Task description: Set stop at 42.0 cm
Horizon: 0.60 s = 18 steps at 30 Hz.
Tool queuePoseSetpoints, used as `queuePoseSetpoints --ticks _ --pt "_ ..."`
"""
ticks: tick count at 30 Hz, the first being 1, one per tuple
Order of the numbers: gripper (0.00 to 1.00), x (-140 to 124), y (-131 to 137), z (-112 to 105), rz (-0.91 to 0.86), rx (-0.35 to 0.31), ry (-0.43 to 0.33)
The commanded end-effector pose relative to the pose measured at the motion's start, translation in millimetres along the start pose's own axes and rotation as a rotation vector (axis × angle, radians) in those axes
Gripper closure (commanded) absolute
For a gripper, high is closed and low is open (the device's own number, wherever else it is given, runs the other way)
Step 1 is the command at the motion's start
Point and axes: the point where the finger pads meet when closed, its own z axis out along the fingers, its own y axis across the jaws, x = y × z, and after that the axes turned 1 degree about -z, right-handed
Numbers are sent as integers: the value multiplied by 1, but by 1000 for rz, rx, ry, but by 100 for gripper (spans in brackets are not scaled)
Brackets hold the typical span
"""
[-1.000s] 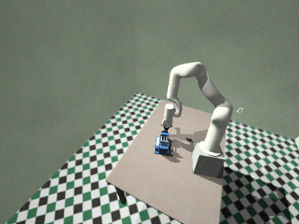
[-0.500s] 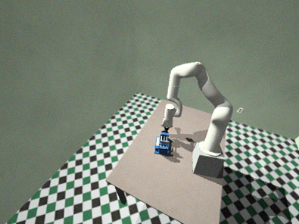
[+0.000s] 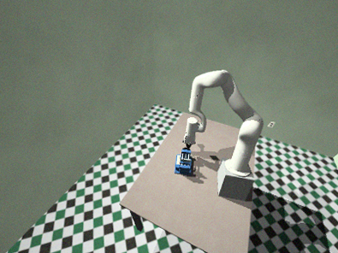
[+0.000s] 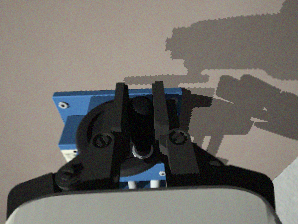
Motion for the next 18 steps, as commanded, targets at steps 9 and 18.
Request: queuePoseSetpoints --ticks 9,18 --pt "94 0 1 1 0 1 1" --pt "94 0 2 1 0 1 1"
